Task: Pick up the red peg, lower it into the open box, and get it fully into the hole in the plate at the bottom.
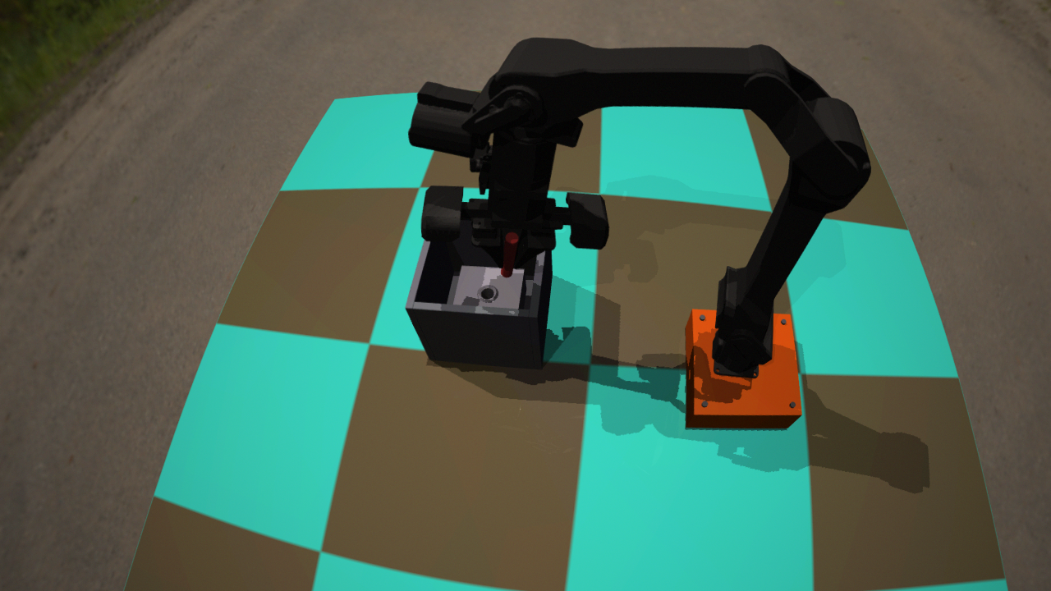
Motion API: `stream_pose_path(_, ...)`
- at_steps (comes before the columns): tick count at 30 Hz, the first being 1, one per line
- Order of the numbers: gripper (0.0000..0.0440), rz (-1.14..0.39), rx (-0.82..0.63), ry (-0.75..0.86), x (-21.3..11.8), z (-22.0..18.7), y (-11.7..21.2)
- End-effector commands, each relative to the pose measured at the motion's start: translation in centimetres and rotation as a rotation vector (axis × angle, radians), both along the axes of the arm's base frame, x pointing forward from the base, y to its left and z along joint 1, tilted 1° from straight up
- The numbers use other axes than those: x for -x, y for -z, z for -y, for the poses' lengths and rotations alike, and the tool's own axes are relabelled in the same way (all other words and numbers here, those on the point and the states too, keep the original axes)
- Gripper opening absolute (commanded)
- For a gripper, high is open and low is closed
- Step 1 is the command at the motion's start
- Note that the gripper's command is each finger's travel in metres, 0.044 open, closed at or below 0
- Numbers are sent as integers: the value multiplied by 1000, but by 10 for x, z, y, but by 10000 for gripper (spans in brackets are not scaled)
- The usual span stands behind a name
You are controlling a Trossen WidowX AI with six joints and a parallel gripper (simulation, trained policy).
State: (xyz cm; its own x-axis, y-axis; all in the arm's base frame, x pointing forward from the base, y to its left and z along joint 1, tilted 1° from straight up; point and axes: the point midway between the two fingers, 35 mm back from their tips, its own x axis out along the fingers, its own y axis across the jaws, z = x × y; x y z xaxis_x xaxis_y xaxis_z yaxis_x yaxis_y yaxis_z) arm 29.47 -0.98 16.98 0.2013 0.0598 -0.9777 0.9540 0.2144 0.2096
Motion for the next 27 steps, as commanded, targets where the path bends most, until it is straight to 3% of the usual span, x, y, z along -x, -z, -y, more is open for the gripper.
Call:
stream_pose_path(1, 0, -7, -3, -1, -6, 7, 6)
stream_pose_path(27, 0, -52, -41, -79, -42, 20, 74)
